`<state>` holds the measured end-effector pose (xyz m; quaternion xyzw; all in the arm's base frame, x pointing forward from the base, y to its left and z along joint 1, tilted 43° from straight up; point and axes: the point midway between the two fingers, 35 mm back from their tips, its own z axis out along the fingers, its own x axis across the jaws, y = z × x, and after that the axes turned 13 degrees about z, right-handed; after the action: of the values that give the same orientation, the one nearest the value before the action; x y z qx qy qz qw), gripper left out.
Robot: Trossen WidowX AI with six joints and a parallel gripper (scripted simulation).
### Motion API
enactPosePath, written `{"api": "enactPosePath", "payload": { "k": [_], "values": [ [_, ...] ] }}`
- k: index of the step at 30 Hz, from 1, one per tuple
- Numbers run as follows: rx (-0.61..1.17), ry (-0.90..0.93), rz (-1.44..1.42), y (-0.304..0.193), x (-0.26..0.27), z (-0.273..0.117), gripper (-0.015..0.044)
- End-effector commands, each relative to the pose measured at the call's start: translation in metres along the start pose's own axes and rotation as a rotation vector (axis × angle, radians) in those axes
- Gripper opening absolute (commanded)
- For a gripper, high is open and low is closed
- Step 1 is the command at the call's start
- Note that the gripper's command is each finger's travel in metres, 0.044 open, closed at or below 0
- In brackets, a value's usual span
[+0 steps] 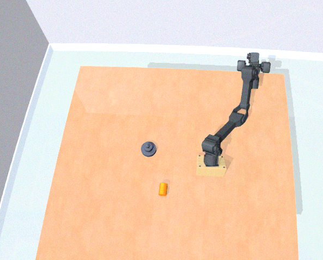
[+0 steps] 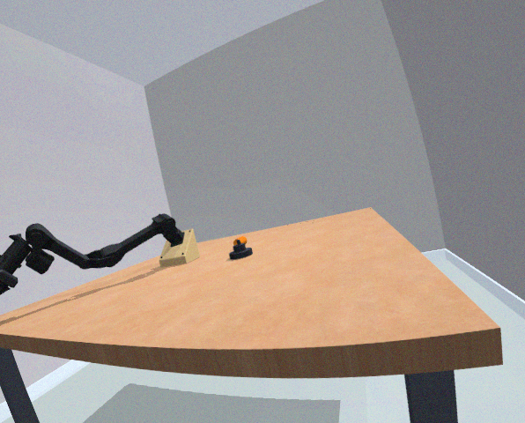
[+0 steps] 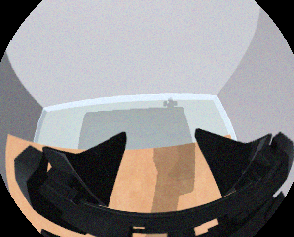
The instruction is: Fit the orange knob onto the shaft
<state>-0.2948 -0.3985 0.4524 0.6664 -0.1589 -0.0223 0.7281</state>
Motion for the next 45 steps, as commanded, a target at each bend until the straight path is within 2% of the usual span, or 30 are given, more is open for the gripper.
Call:
{"api": "enactPosePath", "payload": {
  "k": [1, 5, 10, 17, 24, 29, 35, 45],
  "values": [
    [-0.008, 0.001, 0.0, 0.003, 0.002, -0.001, 0.0426],
    [-0.189, 0.045, -0.008, 0.07, 0.04, -0.038, 0.044],
    [-0.352, 0.101, -0.013, 0.124, 0.078, -0.081, 0.044],
    [-0.661, 0.246, -0.046, 0.208, 0.151, -0.188, 0.044],
    [-0.914, 0.435, -0.103, 0.25, 0.229, -0.304, 0.044],
    [-1.064, 0.597, -0.163, 0.255, 0.287, -0.391, 0.044],
    [-1.207, 0.803, -0.164, 0.238, 0.339, -0.49, 0.044],
    [-1.338, 1.265, -0.374, 0.146, 0.429, -0.659, 0.044]
  ]
}}
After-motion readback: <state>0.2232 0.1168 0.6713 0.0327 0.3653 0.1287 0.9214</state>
